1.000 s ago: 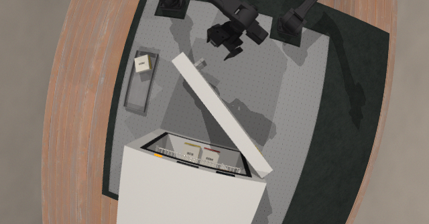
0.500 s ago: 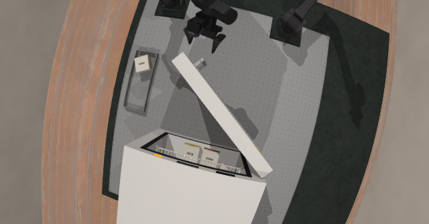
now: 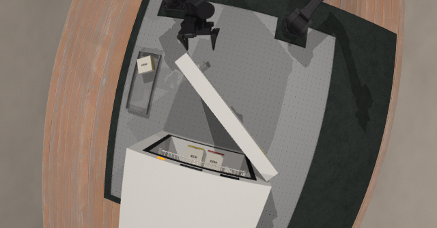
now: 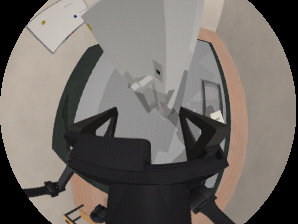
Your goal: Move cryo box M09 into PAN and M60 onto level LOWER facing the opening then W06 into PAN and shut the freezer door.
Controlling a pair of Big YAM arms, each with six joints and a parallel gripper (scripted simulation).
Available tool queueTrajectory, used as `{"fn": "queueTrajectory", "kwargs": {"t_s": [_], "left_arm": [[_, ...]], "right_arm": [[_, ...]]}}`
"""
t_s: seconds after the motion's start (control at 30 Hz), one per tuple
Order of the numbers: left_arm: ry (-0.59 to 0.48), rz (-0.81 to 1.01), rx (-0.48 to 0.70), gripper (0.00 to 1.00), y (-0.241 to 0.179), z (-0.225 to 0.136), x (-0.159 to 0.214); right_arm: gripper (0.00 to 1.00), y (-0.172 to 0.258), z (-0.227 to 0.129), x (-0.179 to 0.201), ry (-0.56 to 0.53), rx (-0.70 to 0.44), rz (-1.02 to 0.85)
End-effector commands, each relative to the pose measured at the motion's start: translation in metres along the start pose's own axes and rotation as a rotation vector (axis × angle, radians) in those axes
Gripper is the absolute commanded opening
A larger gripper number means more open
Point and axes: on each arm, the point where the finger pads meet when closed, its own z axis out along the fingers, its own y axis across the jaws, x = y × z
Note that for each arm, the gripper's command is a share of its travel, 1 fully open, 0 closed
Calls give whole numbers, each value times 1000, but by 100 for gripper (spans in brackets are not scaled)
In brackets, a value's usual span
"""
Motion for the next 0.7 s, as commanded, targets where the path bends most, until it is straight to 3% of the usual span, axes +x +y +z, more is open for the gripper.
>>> {"fn": "queueTrajectory", "kwargs": {"t_s": [0.0,0.07,0.2,0.33,0.4,0.43,0.67], "left_arm": [[33,-11,0,0,0,4,17],[33,-11,0,0,0,4,17],[33,-11,0,0,0,4,17],[33,-11,0,0,0,4,17],[33,-11,0,0,0,4,17],[33,-11,0,0,0,4,17],[33,-11,0,0,0,4,17]], "right_arm": [[100,-32,-19,-33,-106,-116,-151],[100,-40,-22,-38,-128,-195,-220],[100,-40,-22,-38,-133,-215,-238],[100,-66,-25,-47,-133,-369,-376],[100,-73,-52,-85,-212,-448,-456],[100,-75,-52,-85,-221,-487,-491],[100,-67,-53,-83,-224,-527,-520]]}}
